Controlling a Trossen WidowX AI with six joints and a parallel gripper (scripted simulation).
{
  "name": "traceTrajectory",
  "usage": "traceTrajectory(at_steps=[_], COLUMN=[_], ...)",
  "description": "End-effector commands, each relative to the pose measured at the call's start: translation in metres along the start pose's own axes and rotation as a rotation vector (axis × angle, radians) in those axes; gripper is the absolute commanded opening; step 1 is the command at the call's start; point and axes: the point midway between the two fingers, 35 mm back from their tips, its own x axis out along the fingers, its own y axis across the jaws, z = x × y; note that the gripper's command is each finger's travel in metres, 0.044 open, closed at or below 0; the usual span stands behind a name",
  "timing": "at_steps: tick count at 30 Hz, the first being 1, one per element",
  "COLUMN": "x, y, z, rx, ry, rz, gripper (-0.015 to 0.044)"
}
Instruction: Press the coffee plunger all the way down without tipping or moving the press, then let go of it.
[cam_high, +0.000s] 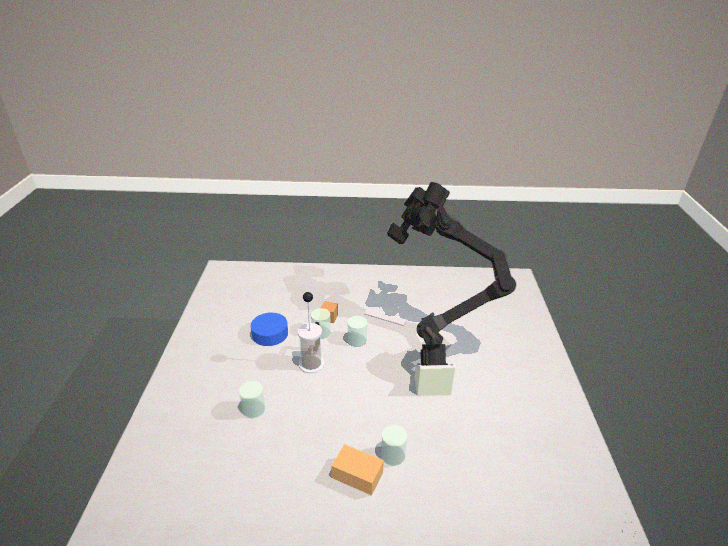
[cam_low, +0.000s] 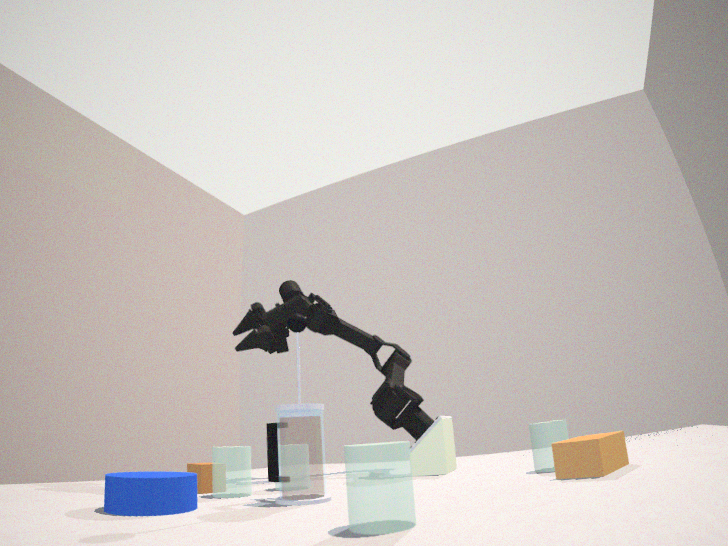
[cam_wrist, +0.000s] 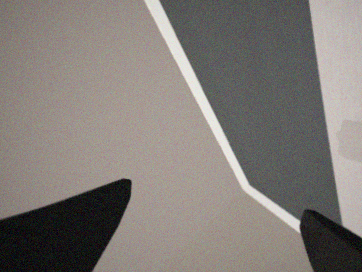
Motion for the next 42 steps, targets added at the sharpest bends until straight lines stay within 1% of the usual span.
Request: traceTrajectory(at_steps=[1,2,6,8,13,16,20,24,27,31,35,37,42], x=[0.001,0.002,0.007,0.01,0.002,-0.012,-0.043,-0.081,-0.113,-0.16,-0.206,-0.215,-0.206], y=[-0.002,-0.006,-0.025,-0.042,-0.104,-0.142,-0.19,-0.228,-0.253,-0.282,-0.305,-0.309,-0.323], z=[-0.002,-0.006,-0.027,-0.039,-0.087,-0.114,-0.144,-0.166,-0.177,-0.187,-0.191,-0.192,-0.18], rx=[-0.009,-0.031,-0.12,-0.231,-0.62,-0.906,-1.279,-1.637,-1.893,-2.234,-2.532,-2.582,-2.582], ry=[0.005,0.014,0.081,0.108,0.269,0.378,0.549,0.71,0.828,0.972,1.081,1.099,1.102], rz=[-0.005,-0.013,-0.065,-0.108,-0.229,-0.269,-0.268,-0.206,-0.119,0.062,0.298,0.348,0.343], gripper=[0.0426,0.044,0.044,0.044,0.044,0.044,0.044,0.044,0.044,0.044,0.044,0.044,0.044])
